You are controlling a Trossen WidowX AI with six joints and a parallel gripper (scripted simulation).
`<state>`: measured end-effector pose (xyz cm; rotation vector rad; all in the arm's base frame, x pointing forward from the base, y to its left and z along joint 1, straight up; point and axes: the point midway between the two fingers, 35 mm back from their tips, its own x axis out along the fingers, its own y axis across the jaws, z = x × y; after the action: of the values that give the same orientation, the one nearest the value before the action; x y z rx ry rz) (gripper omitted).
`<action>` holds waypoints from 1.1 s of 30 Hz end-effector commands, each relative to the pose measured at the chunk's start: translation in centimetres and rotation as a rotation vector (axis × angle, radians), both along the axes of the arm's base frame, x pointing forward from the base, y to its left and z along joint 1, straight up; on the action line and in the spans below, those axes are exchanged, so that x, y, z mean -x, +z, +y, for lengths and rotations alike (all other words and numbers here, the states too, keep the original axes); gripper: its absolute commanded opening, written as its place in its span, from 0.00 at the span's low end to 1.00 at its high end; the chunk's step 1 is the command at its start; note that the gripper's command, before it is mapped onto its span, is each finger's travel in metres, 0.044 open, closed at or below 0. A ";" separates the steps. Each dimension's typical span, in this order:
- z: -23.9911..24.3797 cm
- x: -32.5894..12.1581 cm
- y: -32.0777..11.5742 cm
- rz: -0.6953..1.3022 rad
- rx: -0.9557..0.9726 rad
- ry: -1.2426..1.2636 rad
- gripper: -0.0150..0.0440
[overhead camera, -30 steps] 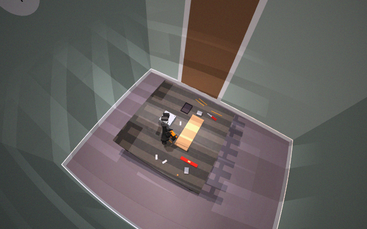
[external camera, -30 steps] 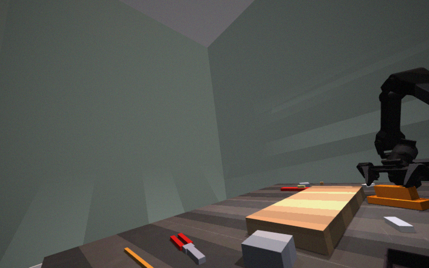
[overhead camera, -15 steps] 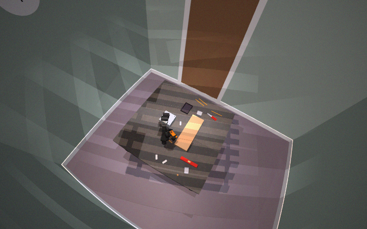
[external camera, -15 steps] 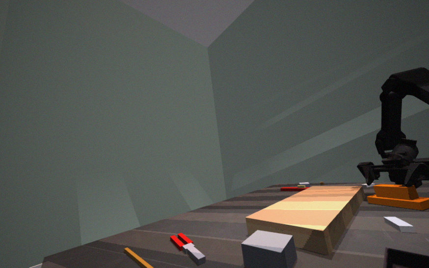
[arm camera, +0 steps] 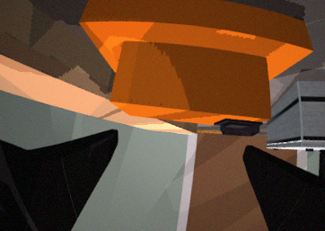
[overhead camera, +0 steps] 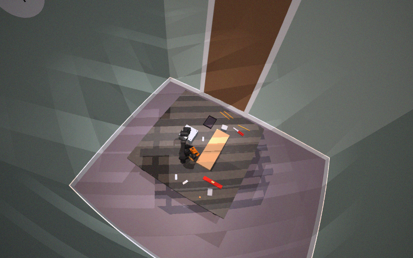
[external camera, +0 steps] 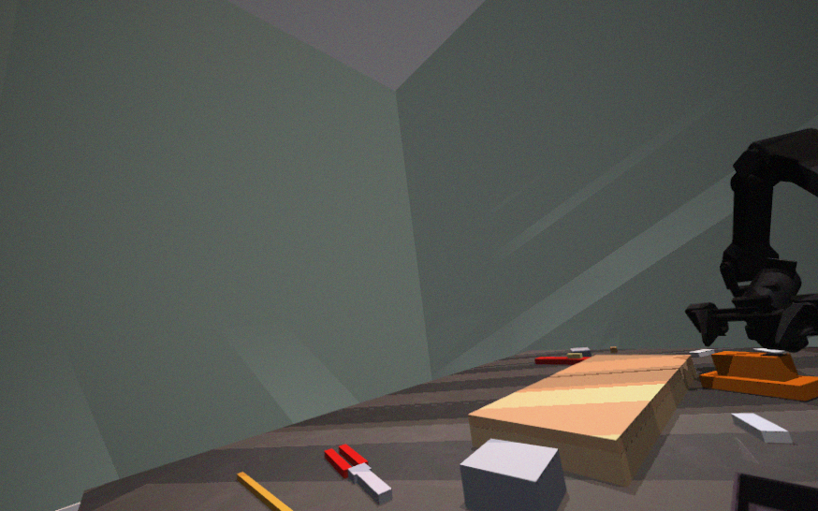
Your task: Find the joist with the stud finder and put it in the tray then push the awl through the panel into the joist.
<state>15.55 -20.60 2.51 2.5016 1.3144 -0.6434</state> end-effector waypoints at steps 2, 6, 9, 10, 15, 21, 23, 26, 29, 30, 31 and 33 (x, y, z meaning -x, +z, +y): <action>-0.3 0.1 1.2 0.008 0.013 -0.014 1.00; 0.0 0.1 4.6 0.033 0.037 -0.073 1.00; 0.5 0.2 7.1 0.050 0.054 -0.121 1.00; 0.5 0.2 7.2 0.051 0.055 -0.124 1.00; 0.7 0.1 5.8 0.169 0.028 -0.113 1.00; 2.2 0.1 3.9 0.674 -0.002 -0.250 1.00; 2.4 0.1 3.4 0.822 0.019 -0.326 1.00; 2.4 0.0 2.7 1.012 0.072 -0.466 1.00; 2.3 -0.1 2.2 1.173 0.131 -0.646 1.00; 2.2 -0.2 2.1 1.220 0.150 -0.714 1.00; 2.1 -0.3 2.0 1.262 0.170 -0.785 1.00; 1.9 -0.4 1.9 1.334 0.205 -0.939 1.00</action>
<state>15.59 -18.18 5.25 2.4895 0.9201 -2.1253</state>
